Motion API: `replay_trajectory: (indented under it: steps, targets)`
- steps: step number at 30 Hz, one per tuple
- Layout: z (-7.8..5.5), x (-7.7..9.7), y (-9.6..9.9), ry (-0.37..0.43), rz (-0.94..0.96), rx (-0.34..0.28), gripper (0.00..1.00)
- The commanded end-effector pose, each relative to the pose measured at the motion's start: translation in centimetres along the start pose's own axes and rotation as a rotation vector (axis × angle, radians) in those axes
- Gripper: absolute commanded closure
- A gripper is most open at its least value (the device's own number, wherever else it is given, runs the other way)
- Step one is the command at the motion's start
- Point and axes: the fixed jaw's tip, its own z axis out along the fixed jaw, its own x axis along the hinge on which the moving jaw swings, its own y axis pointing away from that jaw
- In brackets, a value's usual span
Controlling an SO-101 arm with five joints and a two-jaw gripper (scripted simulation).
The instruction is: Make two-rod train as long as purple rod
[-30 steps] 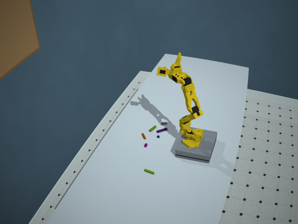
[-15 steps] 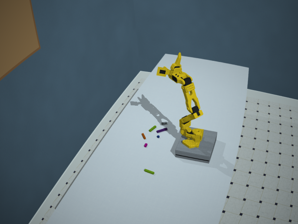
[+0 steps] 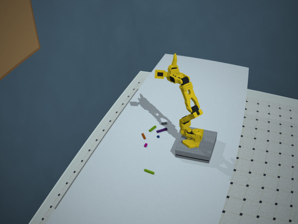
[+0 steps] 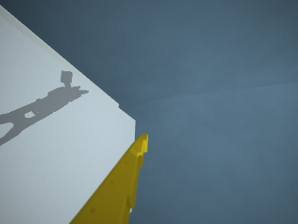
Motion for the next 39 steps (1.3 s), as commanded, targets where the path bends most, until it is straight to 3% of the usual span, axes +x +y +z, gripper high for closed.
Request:
replay_trajectory:
  steps: [1,4,5,19,21,22,36,38,39]
  targets:
    - [0.8,0.0,1.5,0.001,-0.018,-0.080,0.00]
    - [0.9,0.1,1.8,0.003,-0.022,-0.095,0.00]
    - [0.7,0.2,1.3,0.008,-0.015,-0.067,0.00]
    - [2.3,0.7,5.5,0.027,-0.065,-0.271,0.00]
    - [2.3,0.7,5.5,0.027,-0.065,-0.271,0.00]
    - [2.2,0.8,4.9,0.033,-0.057,-0.241,0.00]
    - [3.0,1.3,8.7,0.043,-0.103,-0.422,0.00]
    - [3.0,1.3,8.7,0.043,-0.103,-0.422,0.00]
    - [2.9,1.4,8.0,0.049,-0.094,-0.389,0.00]
